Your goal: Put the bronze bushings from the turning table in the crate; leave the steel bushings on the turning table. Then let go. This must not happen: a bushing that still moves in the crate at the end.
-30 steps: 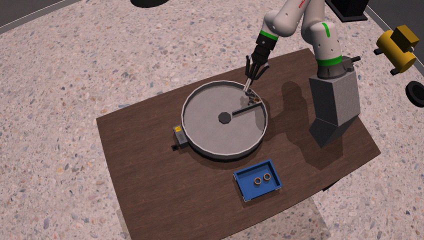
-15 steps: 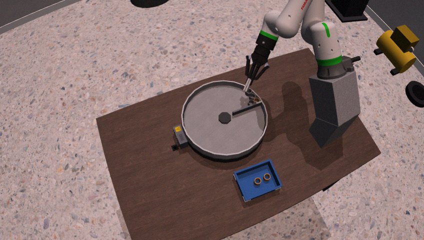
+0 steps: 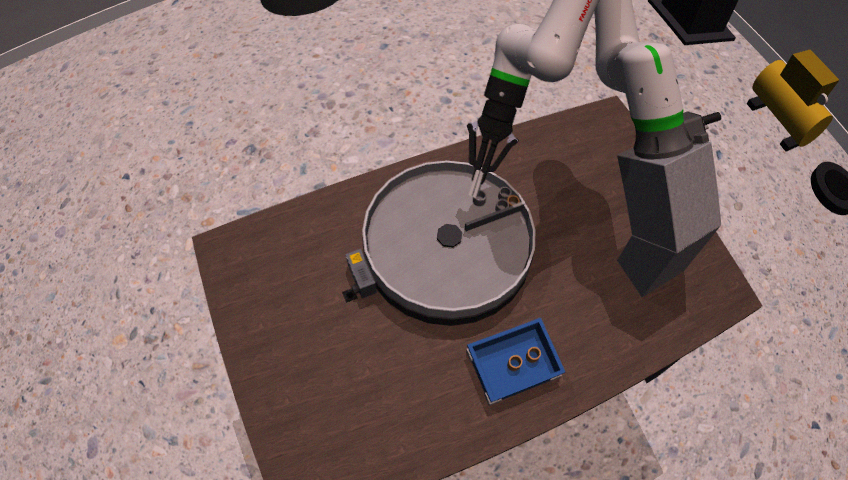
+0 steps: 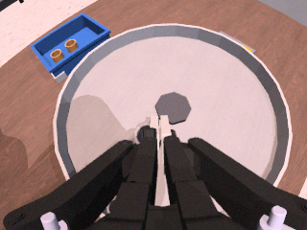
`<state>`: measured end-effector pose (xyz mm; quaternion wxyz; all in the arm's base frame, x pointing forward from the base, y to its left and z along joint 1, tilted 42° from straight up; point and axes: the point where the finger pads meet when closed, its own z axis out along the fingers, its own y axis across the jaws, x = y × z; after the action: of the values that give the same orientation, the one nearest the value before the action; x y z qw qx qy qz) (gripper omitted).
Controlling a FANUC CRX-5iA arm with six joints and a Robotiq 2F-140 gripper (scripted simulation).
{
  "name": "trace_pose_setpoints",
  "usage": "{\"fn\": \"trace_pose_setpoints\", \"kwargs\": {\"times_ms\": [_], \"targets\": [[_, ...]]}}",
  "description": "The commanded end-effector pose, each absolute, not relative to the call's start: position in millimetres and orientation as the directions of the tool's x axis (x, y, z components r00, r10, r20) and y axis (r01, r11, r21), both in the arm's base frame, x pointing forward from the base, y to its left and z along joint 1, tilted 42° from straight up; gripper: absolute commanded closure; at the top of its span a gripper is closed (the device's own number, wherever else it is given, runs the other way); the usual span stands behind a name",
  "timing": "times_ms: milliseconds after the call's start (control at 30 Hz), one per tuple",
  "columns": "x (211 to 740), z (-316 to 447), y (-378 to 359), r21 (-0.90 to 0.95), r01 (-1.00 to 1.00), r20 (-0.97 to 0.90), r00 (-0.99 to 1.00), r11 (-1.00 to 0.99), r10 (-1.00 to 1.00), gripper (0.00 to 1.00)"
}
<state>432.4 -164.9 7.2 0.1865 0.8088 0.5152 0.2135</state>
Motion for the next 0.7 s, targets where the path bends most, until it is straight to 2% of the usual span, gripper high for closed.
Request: {"fn": "trace_pose_setpoints", "kwargs": {"times_ms": [0,200,667], "targets": [[477,-4,-147,0.465,0.822,0.111,0.314,-0.329,0.943,1.00],[515,-10,-130,0.413,0.873,0.077,0.249,-0.258,0.966,1.00],[521,-11,-127,0.404,0.881,0.072,0.237,-0.246,0.969,1.00]]}}
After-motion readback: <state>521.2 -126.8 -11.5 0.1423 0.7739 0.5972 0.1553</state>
